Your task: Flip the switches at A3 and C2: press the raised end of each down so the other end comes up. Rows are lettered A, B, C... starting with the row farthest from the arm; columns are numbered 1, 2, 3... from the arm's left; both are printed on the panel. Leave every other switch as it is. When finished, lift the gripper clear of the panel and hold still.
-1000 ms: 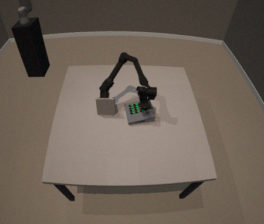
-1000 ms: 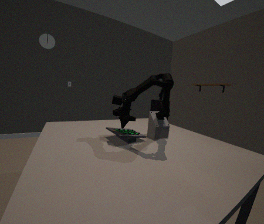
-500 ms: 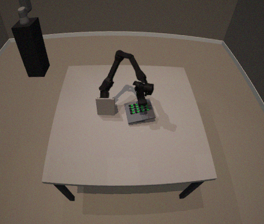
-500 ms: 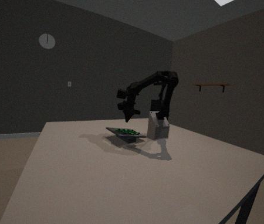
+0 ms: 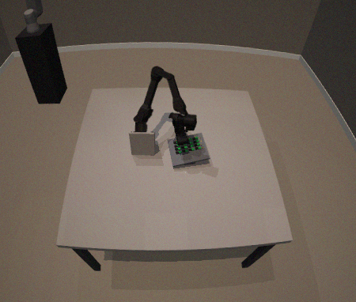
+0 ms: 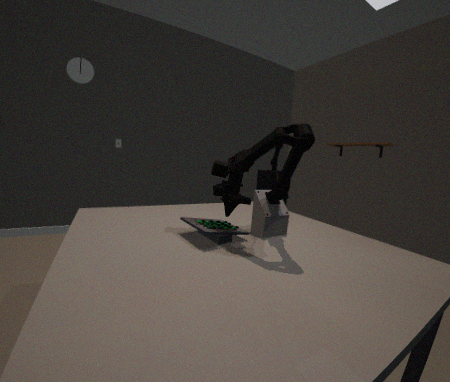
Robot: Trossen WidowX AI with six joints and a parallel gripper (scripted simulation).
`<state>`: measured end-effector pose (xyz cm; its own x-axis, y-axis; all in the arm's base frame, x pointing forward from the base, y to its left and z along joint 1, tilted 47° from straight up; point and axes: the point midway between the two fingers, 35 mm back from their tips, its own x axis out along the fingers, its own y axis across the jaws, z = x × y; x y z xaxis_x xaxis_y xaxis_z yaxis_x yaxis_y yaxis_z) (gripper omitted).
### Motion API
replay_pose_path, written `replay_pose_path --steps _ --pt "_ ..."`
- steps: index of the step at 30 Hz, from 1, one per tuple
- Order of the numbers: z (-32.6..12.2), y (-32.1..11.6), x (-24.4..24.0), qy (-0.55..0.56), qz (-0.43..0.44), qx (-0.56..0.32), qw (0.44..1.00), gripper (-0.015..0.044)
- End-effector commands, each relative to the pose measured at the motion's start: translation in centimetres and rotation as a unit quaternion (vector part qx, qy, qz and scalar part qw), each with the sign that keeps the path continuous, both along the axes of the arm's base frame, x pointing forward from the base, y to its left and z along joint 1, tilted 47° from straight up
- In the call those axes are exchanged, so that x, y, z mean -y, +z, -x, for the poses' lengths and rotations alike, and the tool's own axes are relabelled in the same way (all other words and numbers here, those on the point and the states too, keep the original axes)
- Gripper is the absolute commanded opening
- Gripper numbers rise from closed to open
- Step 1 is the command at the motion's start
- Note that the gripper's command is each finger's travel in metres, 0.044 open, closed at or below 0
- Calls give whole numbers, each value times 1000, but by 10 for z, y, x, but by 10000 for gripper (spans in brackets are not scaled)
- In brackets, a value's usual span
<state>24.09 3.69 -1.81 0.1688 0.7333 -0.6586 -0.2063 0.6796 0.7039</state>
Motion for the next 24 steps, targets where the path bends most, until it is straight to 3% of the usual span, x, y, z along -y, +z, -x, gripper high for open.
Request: replay_pose_path --steps 1,24 --pt "1 -6 -7 -6 -4 1 1000 0" --pt "-3 -22 -25 -6 -5 1 1000 0"
